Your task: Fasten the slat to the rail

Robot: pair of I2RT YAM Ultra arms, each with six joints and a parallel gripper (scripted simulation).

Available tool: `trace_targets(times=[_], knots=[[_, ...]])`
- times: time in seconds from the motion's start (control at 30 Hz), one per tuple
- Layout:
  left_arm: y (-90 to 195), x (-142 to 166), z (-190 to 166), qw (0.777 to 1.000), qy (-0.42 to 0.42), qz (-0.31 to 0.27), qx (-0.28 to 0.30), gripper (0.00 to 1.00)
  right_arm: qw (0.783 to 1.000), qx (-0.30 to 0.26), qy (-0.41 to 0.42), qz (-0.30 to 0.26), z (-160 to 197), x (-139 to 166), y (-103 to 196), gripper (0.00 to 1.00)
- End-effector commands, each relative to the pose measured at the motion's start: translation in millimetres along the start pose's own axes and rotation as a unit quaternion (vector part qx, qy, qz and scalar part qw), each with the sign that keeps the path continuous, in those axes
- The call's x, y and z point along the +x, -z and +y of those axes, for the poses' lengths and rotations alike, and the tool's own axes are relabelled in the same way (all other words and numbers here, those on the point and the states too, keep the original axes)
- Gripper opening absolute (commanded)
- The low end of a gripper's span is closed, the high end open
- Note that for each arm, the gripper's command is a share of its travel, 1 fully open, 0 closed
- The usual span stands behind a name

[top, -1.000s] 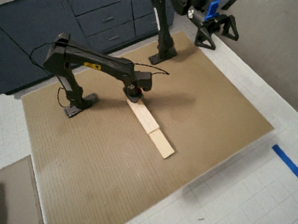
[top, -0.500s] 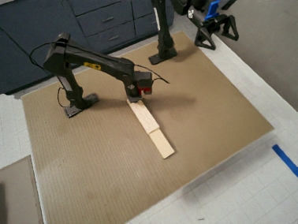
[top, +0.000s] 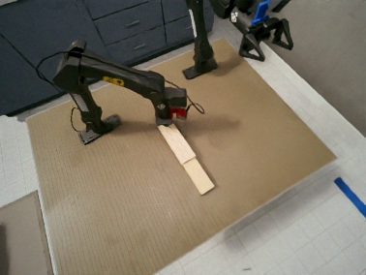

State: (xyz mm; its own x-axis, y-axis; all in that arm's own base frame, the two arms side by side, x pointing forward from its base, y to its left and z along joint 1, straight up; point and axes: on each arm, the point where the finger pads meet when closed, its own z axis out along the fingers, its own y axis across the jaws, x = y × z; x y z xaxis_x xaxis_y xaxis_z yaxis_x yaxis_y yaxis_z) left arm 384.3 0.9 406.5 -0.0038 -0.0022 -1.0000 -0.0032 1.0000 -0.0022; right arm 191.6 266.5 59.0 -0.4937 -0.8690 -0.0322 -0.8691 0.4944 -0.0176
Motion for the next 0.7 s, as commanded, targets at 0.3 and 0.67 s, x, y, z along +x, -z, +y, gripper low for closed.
trace_targets(times=[0.3, 0.67], knots=[[3.6, -5.2, 0.1, 1.0, -0.001, -0.008, 0.002, 1.0, 0.991, -0.011, -0.135, 0.014, 8.3, 7.8, -3.4, 0.12], [3.6, -5.2, 0.1, 1.0, -0.001, -0.008, 0.002, 1.0, 0.975, -0.009, -0.223, 0.018, 8.5, 9.9, -4.9, 0.12]])
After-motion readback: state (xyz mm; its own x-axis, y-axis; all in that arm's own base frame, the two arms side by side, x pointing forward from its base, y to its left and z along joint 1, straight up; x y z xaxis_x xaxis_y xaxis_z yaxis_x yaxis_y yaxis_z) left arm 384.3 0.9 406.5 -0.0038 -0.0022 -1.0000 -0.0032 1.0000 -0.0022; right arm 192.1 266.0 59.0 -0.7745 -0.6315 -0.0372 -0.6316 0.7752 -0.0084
